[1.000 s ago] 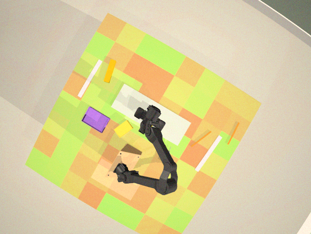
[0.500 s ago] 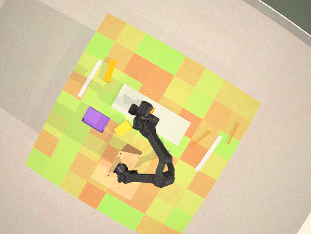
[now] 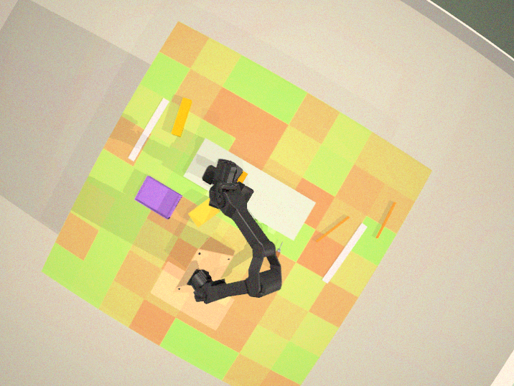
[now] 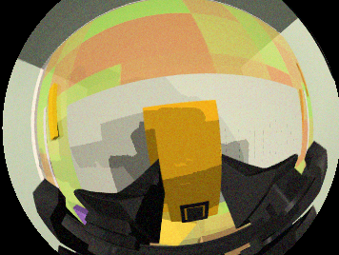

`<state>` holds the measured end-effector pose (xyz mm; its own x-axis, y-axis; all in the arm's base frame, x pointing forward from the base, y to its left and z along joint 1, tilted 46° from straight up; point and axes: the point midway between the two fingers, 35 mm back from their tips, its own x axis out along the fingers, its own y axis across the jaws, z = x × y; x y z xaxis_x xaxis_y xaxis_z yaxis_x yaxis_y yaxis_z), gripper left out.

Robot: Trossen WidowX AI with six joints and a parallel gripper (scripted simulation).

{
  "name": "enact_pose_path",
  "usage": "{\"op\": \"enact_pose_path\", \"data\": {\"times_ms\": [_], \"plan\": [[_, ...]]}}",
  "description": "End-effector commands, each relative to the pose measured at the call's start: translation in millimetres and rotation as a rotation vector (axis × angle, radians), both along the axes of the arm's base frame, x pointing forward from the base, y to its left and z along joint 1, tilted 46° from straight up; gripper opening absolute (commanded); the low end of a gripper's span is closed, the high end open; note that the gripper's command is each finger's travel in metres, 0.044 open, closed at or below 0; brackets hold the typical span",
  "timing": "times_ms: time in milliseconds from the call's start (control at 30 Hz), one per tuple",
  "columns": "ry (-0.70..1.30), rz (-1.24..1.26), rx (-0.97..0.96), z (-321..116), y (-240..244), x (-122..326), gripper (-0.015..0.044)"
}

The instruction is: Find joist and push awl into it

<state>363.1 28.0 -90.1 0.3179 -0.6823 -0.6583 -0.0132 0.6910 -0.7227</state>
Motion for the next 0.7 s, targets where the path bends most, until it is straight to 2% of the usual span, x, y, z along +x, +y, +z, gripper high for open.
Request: {"op": "enact_pose_path", "data": {"times_ms": [0,667], "plan": [[0.002,0.001,0.006,-9,9,0,0.0000],[0.000,0.001,0.010,-49,48,-1,0.0000]]}}
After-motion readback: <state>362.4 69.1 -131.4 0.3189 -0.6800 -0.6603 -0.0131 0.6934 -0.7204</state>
